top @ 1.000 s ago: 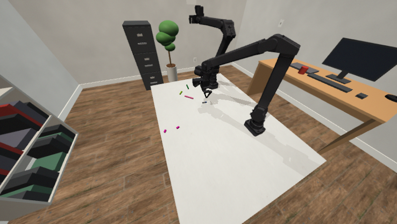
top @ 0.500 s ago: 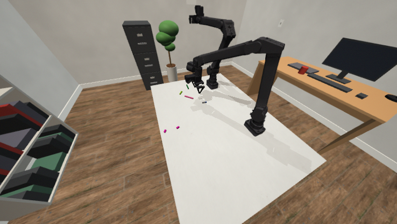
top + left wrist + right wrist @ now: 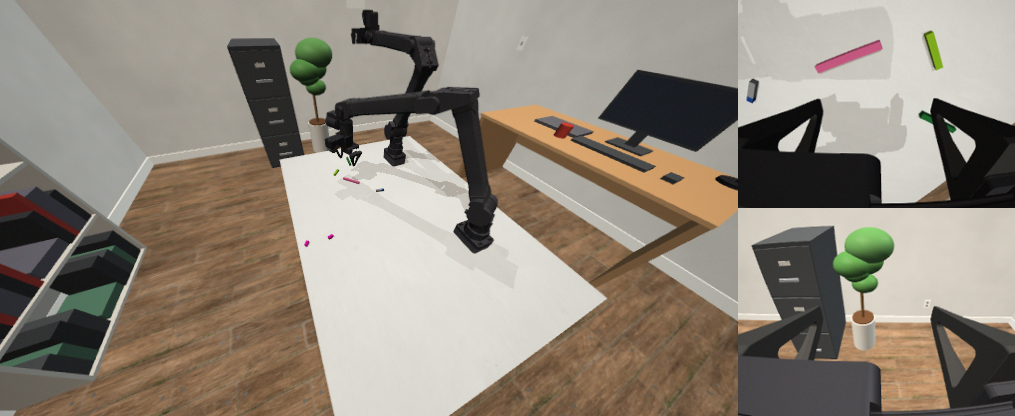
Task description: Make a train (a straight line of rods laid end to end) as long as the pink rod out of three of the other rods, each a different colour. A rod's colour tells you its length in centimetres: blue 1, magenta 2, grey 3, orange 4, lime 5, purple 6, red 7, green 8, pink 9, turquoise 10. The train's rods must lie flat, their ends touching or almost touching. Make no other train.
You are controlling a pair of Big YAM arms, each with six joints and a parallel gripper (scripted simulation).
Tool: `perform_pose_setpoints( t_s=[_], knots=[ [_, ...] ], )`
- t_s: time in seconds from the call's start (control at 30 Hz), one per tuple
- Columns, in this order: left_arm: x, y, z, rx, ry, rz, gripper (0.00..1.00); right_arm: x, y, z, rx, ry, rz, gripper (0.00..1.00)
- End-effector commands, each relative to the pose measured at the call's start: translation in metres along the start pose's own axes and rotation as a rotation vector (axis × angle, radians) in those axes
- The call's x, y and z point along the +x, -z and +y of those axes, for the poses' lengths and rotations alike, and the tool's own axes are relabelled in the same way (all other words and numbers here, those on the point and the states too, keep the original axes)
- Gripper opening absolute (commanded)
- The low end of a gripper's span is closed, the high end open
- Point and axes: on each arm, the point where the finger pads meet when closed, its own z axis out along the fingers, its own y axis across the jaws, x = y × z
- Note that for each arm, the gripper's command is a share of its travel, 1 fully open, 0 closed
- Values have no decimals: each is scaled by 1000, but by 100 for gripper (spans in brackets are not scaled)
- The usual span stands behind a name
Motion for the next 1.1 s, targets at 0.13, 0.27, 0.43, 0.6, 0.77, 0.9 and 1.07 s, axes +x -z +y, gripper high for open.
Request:
perform_pose_setpoints(
  t_s=[0.13, 0.27, 0.43, 0.6, 0.77, 0.9, 1.07],
  knots=[
    [-17, 1, -50, 7, 260, -2, 100, -12, 7, -4, 4, -9, -35, 100],
    [-21, -7, -70, 8, 366, -2, 100, -12, 7, -4, 4, -9, -35, 100],
    [-20, -16, -86, 8, 451, -1, 100, -12, 7, -4, 4, -9, -35, 100],
    [-21, -17, -88, 8, 463, -1, 100, -12, 7, -4, 4, -9, -35, 100],
    [-22, 8, -90, 43, 463, 2, 23, -12, 7, -4, 4, -9, -35, 100],
    [-22, 7, -90, 40, 463, 2, 23, -12, 7, -4, 4, -9, -35, 100],
    [-22, 4, -89, 37, 463, 2, 23, -12, 7, -4, 4, -9, -35, 100]
  ],
)
